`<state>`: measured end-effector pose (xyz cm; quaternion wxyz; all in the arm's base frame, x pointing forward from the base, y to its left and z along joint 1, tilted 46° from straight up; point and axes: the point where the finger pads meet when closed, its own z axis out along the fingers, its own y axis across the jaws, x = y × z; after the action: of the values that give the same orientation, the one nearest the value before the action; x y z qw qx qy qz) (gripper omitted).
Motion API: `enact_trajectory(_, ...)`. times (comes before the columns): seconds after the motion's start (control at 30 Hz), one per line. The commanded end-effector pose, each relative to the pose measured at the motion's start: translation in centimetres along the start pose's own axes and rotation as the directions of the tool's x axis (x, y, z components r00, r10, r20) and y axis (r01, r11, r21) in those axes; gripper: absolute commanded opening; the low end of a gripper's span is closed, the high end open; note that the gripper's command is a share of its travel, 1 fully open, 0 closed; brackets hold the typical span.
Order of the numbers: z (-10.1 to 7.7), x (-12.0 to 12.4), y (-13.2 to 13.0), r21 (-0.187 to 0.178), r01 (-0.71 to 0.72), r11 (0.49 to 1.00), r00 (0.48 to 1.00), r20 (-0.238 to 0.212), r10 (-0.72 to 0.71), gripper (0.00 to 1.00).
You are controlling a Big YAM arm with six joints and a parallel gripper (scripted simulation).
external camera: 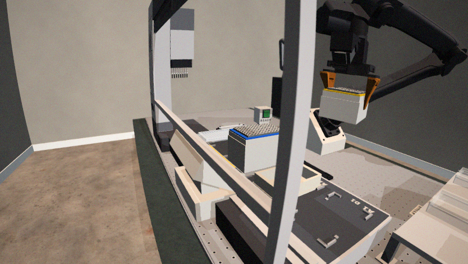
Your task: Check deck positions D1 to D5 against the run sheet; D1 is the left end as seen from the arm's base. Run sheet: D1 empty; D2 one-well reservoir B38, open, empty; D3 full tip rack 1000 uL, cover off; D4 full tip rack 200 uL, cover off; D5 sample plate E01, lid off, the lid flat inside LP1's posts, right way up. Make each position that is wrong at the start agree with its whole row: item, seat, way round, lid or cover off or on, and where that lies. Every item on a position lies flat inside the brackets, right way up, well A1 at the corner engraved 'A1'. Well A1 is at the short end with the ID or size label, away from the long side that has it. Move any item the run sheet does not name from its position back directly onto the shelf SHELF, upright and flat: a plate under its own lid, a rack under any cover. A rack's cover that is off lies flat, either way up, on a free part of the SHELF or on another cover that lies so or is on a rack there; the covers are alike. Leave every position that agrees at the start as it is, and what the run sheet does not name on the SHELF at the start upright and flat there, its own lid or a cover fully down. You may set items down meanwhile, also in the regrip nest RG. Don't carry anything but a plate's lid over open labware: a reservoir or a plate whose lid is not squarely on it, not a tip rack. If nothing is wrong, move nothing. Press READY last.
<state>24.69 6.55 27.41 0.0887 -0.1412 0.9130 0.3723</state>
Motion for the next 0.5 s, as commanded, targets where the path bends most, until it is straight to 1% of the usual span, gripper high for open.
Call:
enact_trajectory(0.0,-0.5,0.3,-2.0,-0.001,-0.004,1.000,1.000,0.003,0.004,0.00)
enact_trajectory(0.3,-0.6,1.9,-6.2,0.001,-0.006,1.000,1.000,0.000,0.006,0.00)
enact_trajectory(0.37,-0.6,1.9,-6.2,0.001,-0.006,1.000,1.000,0.000,0.006,0.00)
enact_trajectory(0.4,-1.8,0.9,-6.4,0.025,0.021,0.999,1.000,0.020,-0.022,0.00)
enact_trajectory(0.47,-0.5,2.6,-7.4,-0.004,-0.013,1.000,1.000,-0.006,0.013,0.00)
